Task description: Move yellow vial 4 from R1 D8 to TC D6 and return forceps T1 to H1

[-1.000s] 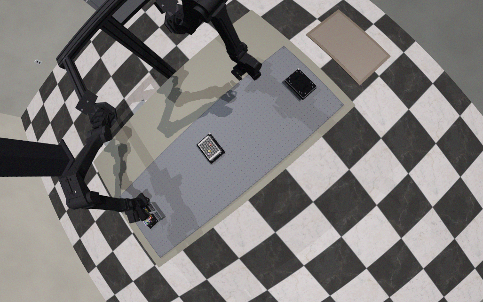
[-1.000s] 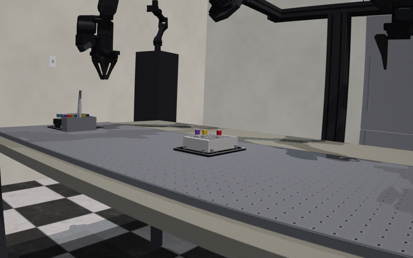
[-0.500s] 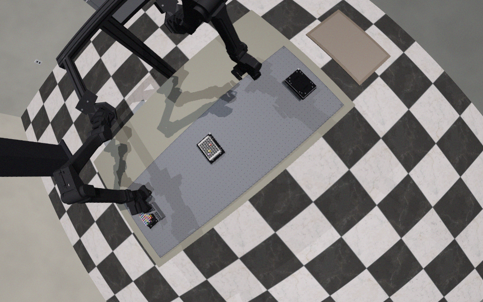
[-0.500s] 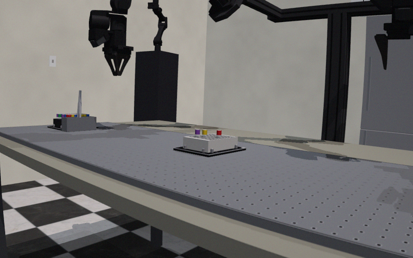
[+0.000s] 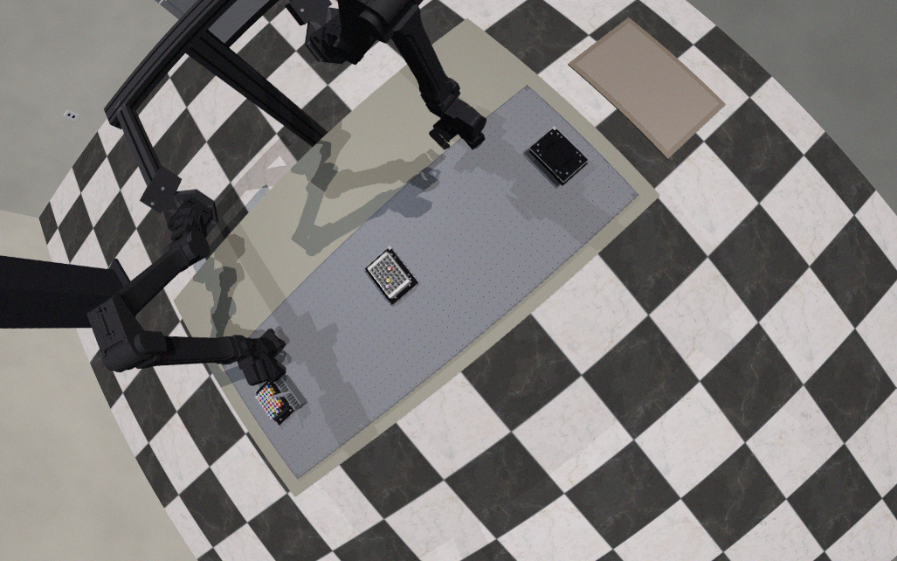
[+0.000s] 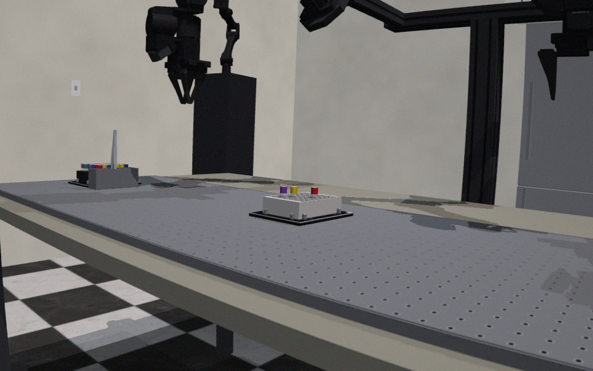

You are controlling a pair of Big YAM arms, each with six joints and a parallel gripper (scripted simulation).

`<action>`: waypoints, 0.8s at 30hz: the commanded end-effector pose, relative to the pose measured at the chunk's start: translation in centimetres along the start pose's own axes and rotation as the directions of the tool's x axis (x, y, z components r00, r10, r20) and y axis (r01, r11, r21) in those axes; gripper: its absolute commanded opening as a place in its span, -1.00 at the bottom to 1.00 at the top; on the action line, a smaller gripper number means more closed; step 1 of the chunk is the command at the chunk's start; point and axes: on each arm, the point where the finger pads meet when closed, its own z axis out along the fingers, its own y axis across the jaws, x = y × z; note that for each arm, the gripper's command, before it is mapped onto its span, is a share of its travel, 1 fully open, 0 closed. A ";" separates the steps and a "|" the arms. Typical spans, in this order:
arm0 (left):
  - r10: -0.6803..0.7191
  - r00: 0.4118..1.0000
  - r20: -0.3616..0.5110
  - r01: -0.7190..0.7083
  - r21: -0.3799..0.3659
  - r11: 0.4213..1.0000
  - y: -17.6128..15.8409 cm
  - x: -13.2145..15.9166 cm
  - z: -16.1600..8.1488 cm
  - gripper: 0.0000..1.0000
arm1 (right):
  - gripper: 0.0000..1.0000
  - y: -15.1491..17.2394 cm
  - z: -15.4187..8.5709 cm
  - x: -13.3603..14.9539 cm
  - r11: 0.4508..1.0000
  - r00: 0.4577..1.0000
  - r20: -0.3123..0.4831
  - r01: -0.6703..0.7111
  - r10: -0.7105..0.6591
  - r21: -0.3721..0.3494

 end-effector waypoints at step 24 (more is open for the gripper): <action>0.013 0.999 0.049 -0.012 -0.015 1.000 0.6 -1.5 -0.7 1.00 | -0.53 3.8 -1.8 0.2 1.000 0.999 0.046 -0.029 0.028 0.011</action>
